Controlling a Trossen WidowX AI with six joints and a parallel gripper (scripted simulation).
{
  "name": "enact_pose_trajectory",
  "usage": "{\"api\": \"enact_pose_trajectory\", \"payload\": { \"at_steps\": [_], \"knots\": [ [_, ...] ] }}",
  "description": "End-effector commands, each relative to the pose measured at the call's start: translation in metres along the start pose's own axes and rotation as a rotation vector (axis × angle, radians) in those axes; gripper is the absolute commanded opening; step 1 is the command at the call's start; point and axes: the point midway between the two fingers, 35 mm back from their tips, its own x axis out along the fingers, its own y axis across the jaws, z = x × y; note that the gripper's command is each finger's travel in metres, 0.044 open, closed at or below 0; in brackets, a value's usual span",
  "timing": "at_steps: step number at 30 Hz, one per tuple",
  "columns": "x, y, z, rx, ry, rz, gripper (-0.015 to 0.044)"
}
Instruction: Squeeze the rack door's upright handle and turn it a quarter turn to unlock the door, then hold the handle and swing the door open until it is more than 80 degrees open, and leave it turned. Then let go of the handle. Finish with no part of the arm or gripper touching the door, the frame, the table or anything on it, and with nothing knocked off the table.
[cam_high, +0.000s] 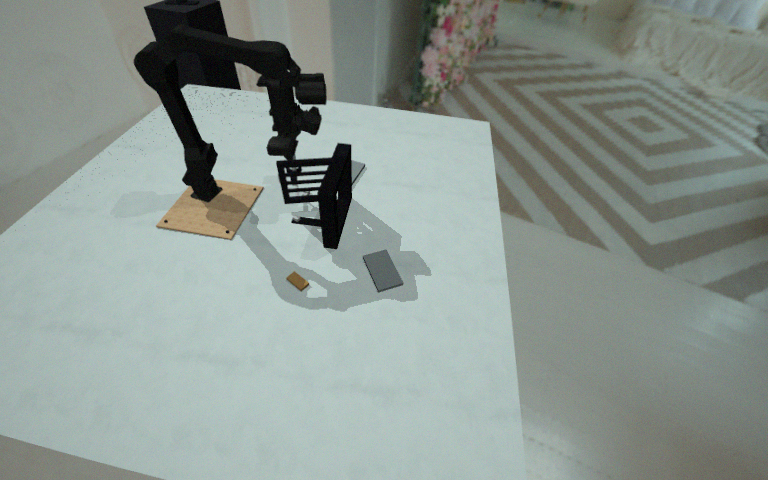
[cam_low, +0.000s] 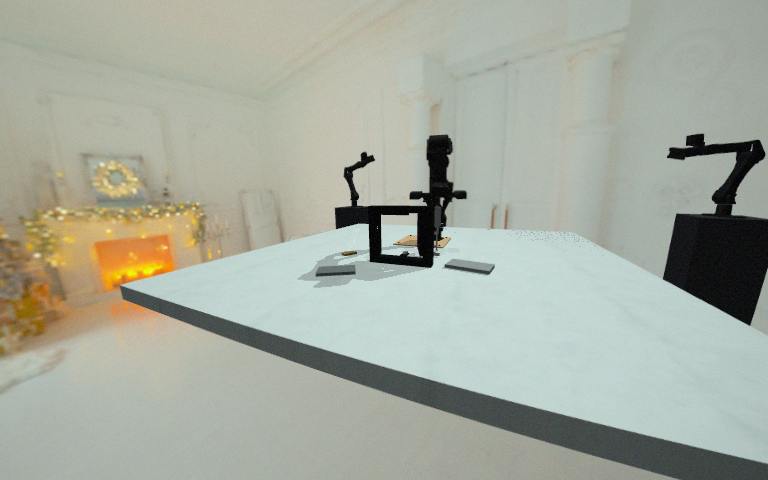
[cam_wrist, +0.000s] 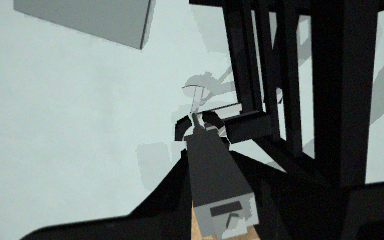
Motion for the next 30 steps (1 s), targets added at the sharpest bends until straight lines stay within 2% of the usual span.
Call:
{"api": "enact_pose_trajectory", "payload": {
  "at_steps": [1,18,30],
  "knots": [
    [0.000,0.005,0.002,0.071,-0.002,-0.002,0.0014],
    [0.000,0.032,0.015,0.318,-0.003,0.000,0.0014],
    [0.000,0.034,0.015,0.327,-0.003,0.000,0.0014]
  ]
}}
